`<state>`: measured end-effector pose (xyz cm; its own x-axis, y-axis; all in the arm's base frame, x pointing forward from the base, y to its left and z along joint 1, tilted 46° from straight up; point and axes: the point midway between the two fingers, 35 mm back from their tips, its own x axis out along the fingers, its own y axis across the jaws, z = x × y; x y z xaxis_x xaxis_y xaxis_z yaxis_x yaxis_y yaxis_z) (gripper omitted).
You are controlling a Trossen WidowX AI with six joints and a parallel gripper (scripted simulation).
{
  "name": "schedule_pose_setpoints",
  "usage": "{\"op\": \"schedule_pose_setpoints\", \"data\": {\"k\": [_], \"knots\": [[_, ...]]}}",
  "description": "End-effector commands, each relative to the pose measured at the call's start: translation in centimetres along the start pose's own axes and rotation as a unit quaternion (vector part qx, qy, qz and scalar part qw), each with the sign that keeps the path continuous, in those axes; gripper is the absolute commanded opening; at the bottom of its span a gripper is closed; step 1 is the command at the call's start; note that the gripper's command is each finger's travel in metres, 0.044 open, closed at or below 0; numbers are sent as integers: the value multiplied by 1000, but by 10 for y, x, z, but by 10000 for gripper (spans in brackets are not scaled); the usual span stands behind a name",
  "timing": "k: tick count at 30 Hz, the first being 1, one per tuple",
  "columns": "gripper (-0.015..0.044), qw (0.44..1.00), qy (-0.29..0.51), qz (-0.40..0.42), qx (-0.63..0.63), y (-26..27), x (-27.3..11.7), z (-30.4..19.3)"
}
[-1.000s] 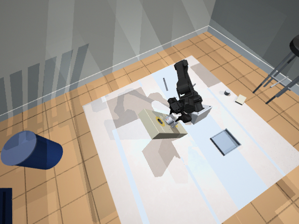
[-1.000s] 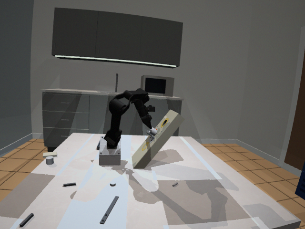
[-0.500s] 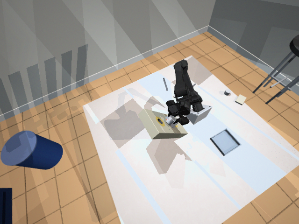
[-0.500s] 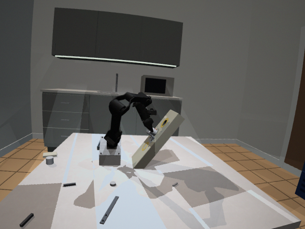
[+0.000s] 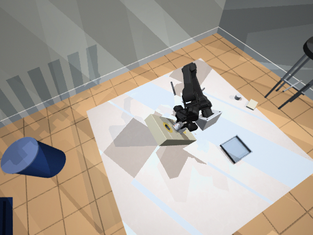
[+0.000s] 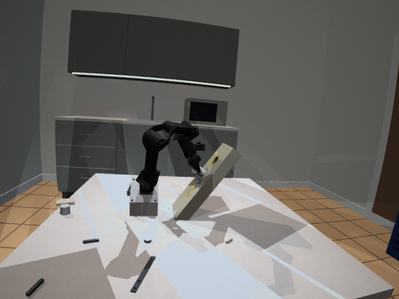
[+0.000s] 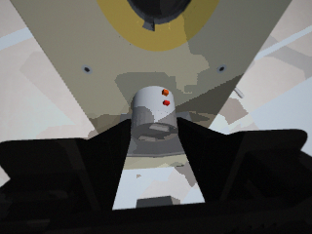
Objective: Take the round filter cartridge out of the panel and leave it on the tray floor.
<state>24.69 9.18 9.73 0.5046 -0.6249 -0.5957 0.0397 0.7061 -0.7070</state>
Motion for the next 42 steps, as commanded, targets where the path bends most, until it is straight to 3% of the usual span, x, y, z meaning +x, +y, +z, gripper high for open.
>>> {"op": "schedule_pose_setpoints", "data": {"k": [1,6,13,29,42], "knots": [[133,1000,0,1,2,0,0,0],[2,1000,0,1,1,0,-4,8],[0,1000,-1,1,-1,1,-14,23],[0,1000,-16,15,-17,1,-100,25],[0,1000,-7,9,-8,48,-96,29]]}}
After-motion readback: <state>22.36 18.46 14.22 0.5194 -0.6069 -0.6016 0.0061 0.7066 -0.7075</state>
